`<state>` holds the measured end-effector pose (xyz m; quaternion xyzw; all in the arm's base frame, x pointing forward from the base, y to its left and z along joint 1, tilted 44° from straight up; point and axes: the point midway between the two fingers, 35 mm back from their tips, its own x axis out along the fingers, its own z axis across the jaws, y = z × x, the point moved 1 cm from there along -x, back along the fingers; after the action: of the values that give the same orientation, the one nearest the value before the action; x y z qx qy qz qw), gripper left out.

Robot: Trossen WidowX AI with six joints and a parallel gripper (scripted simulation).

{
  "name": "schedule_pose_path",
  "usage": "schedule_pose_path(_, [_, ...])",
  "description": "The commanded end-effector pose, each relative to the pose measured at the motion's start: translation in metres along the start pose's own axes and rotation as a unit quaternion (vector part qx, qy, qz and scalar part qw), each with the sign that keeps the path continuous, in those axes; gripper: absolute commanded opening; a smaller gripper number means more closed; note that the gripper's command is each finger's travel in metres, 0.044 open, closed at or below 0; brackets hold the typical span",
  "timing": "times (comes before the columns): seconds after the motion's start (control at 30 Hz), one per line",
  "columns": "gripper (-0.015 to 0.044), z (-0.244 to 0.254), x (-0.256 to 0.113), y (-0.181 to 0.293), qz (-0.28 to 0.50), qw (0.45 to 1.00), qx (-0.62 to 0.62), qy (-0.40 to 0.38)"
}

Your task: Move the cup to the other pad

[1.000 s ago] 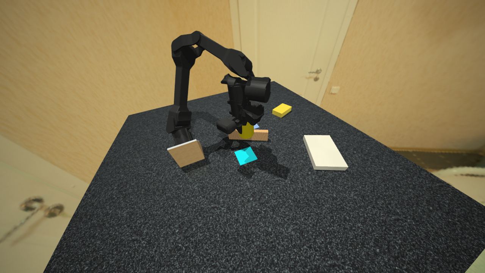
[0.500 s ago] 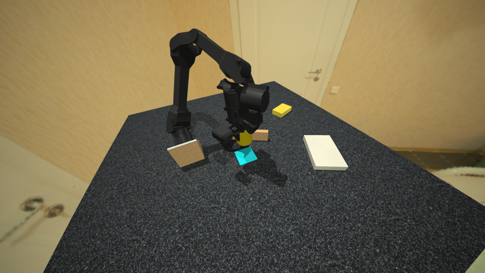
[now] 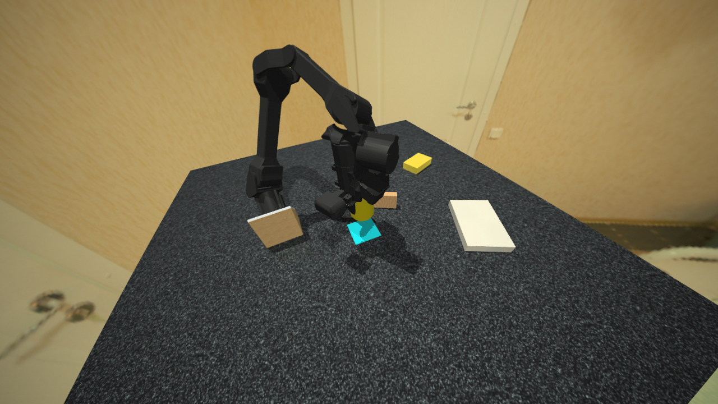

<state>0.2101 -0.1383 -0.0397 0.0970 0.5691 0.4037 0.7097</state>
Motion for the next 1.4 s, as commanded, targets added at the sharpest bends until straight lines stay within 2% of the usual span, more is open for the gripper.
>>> schedule_pose_path(0.0, [0.0000, 0.000, 0.008, 0.001, 0.003, 1.000, 0.003, -0.001])
schedule_pose_path(1.37, [0.0000, -0.001, 0.070, 0.003, 0.004, 1.000, 0.003, -0.002])
